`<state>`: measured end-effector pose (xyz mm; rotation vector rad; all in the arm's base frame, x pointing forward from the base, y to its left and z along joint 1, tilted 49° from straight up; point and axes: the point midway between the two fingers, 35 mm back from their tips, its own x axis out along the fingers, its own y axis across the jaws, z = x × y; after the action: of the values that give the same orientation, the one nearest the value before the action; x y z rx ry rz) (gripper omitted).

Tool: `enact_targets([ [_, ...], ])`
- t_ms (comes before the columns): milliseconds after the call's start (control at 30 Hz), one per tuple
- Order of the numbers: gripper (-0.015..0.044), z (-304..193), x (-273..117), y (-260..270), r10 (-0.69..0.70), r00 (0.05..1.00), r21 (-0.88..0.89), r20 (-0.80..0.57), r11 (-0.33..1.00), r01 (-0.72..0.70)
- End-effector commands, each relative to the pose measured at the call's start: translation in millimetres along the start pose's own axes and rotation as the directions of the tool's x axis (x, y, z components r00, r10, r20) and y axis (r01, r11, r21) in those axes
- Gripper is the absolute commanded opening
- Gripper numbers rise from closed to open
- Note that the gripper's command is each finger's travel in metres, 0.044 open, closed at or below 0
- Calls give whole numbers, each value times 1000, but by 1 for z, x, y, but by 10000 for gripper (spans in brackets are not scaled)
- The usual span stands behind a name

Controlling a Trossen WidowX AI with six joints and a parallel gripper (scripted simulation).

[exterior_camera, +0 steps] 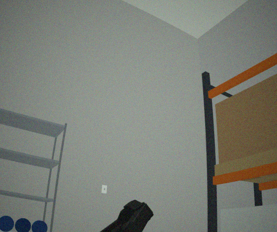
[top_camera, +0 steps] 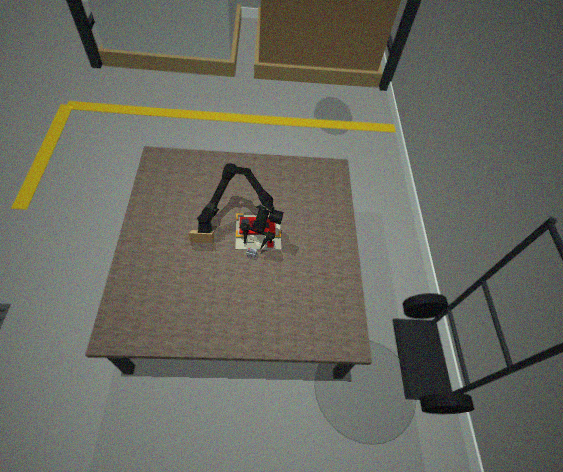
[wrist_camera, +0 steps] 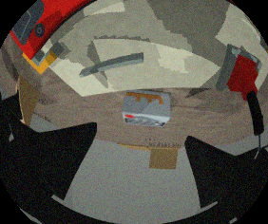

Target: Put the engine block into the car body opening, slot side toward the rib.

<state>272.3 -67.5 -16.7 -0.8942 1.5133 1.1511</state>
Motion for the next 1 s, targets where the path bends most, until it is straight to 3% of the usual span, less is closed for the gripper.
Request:
enact_targets([
  [0, 440, 0, 1, 0, 1, 1000, 0, 0, 1000, -1],
  [267, 440, -1, 1, 1, 6, 1000, 18, 10, 1000, -7],
  [600, 440, -11, 3, 3, 78, 983, 275, 165, 954, -122],
  [967, 440, -23, 2, 5, 118, 931, 513, 346, 807, -293],
])
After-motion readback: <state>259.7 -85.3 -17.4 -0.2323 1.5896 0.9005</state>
